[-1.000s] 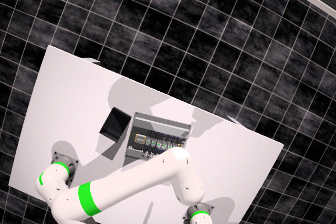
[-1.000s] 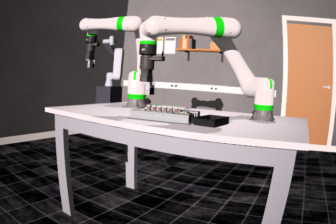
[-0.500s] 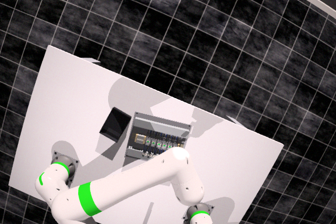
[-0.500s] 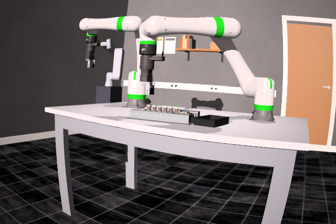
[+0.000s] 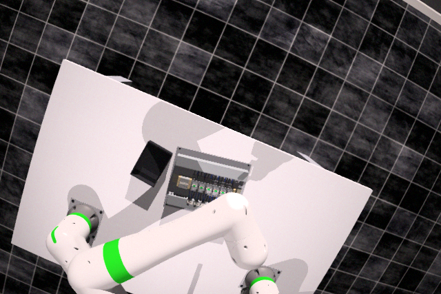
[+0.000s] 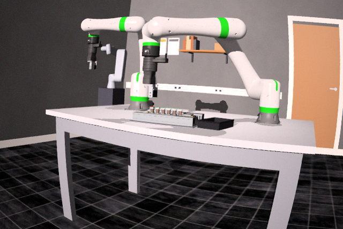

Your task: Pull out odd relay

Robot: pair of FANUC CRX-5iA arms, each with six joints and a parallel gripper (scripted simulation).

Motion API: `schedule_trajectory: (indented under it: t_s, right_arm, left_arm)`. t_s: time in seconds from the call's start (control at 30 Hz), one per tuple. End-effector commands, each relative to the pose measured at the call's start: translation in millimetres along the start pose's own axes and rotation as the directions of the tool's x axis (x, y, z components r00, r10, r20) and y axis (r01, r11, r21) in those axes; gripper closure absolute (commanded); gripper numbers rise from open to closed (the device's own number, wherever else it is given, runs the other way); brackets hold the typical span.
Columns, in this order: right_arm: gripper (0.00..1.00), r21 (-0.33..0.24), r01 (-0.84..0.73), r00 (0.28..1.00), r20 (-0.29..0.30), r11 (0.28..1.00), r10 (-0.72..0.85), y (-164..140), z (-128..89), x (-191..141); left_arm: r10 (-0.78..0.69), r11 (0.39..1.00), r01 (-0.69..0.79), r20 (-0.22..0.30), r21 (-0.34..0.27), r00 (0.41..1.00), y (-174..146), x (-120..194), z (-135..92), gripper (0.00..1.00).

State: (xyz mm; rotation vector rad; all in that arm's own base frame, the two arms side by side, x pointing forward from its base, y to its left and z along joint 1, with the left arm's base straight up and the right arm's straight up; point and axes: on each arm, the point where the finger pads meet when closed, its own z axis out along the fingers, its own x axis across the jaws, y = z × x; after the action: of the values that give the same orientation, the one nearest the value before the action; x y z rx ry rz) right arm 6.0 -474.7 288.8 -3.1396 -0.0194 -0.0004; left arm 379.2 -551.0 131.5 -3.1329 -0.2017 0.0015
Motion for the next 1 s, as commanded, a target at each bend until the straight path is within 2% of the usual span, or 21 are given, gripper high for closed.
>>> schedule_trajectory:
  t_s: [0.0, 0.5, 0.97]
  right_arm:
    - [0.0, -0.002, 0.0, 1.0, 0.0, 1.0, 0.0, 0, -1, 0]
    - [0.0, -0.002, 0.0, 1.0, 0.0, 1.0, 0.0, 0, -1, 0]
    - [0.0, -0.002, 0.0, 1.0, 0.0, 1.0, 0.0, 0, -1, 0]
  left_arm:
    - [0.0, 1.0, 0.0, -0.001, -0.002, 1.0, 1, 0, 3, 0.02]
    - [0.0, 1.0, 0.0, -0.001, -0.002, 1.0, 1, 0, 36, 0.02]
    - [0.0, 1.0, 0.0, -0.001, -0.002, 1.0, 1, 0, 39, 0.02]
